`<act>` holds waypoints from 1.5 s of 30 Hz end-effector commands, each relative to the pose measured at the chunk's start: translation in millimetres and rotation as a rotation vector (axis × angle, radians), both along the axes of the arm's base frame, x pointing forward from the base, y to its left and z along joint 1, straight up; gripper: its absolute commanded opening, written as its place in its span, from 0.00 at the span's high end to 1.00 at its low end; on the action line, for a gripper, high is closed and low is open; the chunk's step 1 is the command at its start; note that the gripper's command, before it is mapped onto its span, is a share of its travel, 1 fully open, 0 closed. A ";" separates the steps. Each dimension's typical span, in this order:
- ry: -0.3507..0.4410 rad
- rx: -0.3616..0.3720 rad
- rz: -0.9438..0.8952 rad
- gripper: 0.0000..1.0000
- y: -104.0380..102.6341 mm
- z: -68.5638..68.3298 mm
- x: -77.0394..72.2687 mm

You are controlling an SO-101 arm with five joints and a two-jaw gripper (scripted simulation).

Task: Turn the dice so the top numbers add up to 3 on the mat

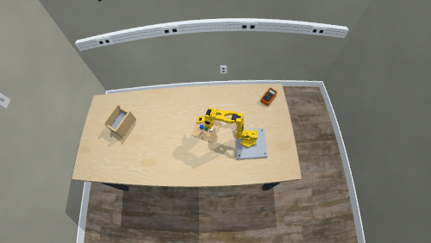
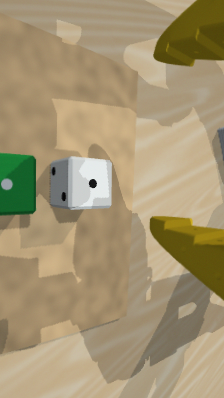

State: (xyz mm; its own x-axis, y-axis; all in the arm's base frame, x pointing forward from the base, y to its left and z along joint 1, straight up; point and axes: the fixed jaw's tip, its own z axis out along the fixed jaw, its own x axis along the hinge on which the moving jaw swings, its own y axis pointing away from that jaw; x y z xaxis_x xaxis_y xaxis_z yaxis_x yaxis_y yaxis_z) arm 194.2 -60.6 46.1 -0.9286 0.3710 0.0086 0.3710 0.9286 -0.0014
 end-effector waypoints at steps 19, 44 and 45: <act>-0.022 -0.007 0.003 0.71 -1.6 13.3 1.2; -0.157 -0.043 0.257 0.71 42.3 55.7 -18.6; -0.168 -0.045 0.277 0.71 45.5 58.4 -21.0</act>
State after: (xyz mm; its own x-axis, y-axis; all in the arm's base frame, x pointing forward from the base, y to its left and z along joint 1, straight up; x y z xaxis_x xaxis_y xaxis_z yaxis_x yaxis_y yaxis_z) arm 182.6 -26.5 93.9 -0.9774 0.1681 -0.1286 0.1699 0.9855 -0.0030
